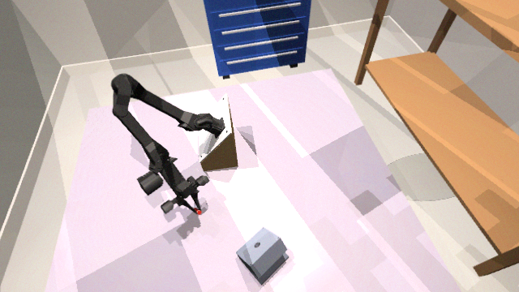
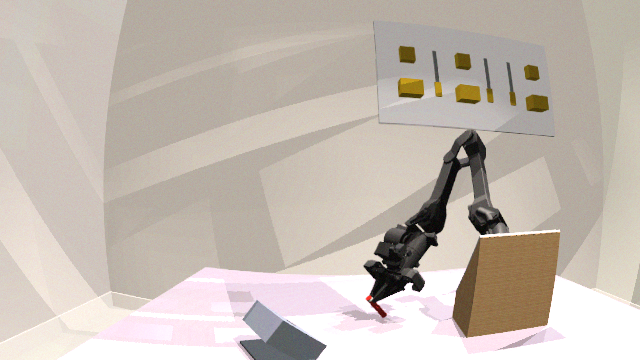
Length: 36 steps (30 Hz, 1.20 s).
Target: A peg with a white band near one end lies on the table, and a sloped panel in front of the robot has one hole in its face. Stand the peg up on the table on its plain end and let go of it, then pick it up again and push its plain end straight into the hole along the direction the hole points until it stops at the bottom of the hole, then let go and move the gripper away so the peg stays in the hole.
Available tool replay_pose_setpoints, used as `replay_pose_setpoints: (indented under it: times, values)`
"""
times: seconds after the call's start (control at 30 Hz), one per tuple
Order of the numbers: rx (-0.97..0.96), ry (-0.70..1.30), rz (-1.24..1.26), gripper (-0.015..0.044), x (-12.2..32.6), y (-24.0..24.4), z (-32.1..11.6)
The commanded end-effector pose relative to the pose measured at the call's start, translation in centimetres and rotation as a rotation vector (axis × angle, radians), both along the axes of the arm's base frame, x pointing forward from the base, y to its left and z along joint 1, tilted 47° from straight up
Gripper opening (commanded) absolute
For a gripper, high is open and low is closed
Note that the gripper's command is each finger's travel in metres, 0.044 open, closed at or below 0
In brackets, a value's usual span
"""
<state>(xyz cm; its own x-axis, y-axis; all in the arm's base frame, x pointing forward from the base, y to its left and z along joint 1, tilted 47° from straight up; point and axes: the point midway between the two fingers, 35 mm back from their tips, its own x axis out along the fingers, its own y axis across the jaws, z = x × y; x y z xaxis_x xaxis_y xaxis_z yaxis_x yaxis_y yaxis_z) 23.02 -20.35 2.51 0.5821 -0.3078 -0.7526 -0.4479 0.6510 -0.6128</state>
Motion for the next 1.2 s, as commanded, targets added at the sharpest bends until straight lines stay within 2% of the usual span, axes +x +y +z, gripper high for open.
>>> replay_pose_setpoints:
  times: [0.0,1.17]
  values:
    - [0.013,-0.022,0.026,0.0049,-0.2,0.1,0.2]
    - [0.15,-0.217,0.213,0.0049,-2.3,-0.4,1.2]
